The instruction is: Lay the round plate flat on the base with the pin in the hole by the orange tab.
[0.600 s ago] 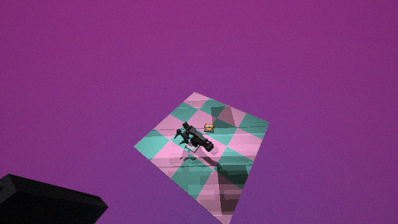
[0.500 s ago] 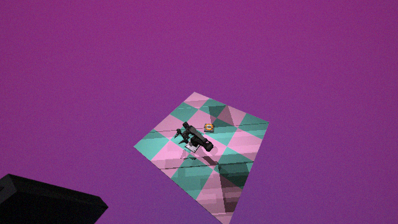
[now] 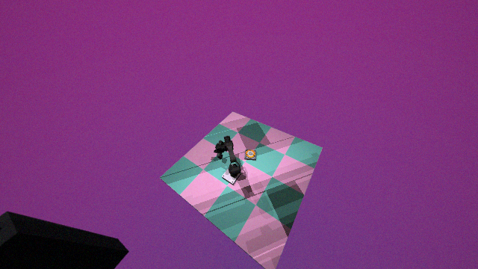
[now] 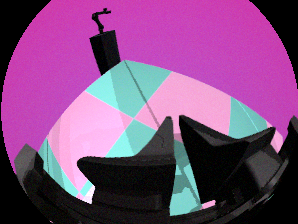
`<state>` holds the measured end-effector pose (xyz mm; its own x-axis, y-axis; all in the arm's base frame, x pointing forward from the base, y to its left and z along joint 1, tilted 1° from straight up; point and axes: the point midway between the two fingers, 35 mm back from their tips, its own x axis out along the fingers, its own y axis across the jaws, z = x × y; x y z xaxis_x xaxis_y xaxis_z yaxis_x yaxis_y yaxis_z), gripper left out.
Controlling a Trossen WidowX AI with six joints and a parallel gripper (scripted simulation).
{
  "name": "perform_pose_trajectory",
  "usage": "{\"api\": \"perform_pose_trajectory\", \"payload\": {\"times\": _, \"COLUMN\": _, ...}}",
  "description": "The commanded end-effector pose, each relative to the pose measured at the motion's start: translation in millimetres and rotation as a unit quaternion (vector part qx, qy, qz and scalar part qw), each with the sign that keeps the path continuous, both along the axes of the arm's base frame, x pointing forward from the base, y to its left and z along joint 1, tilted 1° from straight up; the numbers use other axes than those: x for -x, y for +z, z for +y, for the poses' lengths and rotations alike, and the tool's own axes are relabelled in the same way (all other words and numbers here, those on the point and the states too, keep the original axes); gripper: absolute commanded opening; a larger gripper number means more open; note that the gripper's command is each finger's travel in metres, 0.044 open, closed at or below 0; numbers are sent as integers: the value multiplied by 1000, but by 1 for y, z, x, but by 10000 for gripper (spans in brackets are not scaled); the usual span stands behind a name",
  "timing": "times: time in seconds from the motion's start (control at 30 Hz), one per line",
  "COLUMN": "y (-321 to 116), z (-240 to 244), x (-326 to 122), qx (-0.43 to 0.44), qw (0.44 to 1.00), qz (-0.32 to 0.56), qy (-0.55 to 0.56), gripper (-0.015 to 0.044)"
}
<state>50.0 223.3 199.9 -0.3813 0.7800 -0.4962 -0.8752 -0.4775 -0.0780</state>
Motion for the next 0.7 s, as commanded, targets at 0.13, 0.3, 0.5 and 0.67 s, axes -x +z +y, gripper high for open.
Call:
{"api": "perform_pose_trajectory", "payload": {"times": 0.13, "y": -30, "z": -33, "x": -133, "qx": 188, "qw": 935, "qz": 65, "qy": -294, "gripper": 0}}
{"api": "perform_pose_trajectory", "payload": {"times": 0.3, "y": -45, "z": -75, "x": -188, "qx": 258, "qw": 853, "qz": 121, "qy": -438, "gripper": 0}}
{"api": "perform_pose_trajectory", "payload": {"times": 0.5, "y": -66, "z": -149, "x": -241, "qx": 325, "qw": 705, "qz": 192, "qy": -600, "gripper": 0}}
{"api": "perform_pose_trajectory", "payload": {"times": 0.67, "y": -89, "z": -240, "x": -271, "qx": 380, "qw": 515, "qz": 258, "qy": -724, "gripper": 0}}
